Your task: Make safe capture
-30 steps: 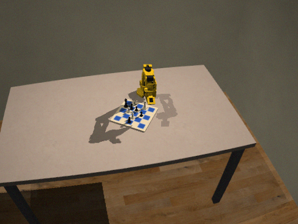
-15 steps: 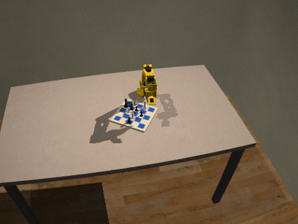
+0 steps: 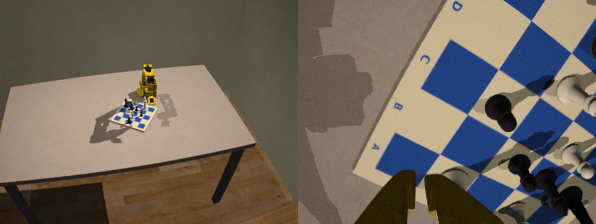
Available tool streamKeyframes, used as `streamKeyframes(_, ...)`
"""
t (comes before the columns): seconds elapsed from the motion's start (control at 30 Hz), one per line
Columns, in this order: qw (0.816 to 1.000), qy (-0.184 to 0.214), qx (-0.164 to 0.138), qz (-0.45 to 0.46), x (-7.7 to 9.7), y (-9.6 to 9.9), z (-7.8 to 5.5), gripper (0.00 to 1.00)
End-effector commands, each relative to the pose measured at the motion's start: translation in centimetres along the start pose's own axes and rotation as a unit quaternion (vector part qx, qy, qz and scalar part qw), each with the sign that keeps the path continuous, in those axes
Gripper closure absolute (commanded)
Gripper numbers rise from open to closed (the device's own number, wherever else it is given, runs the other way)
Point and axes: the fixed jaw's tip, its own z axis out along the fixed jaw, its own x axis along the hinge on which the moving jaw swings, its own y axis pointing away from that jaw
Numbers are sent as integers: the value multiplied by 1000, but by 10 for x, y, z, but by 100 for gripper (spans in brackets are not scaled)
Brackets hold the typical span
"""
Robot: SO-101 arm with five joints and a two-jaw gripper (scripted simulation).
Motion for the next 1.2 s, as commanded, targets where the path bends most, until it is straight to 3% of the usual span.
streamKeyframes(0.0, 1000, 13, -2, -3, 3, 3, 3, 100)
streamKeyframes(0.33, 1000, 30, -2, -3, 3, 3, 9, 100)
streamKeyframes(0.53, 998, 55, -3, -4, 5, 3, 26, 100)
streamKeyframes(0.63, 998, 55, -3, -4, 5, 3, 29, 100)
streamKeyframes(0.97, 998, 55, -3, -4, 9, 3, 62, 100)
streamKeyframes(1.17, 998, 55, -3, -4, 10, 3, 70, 100)
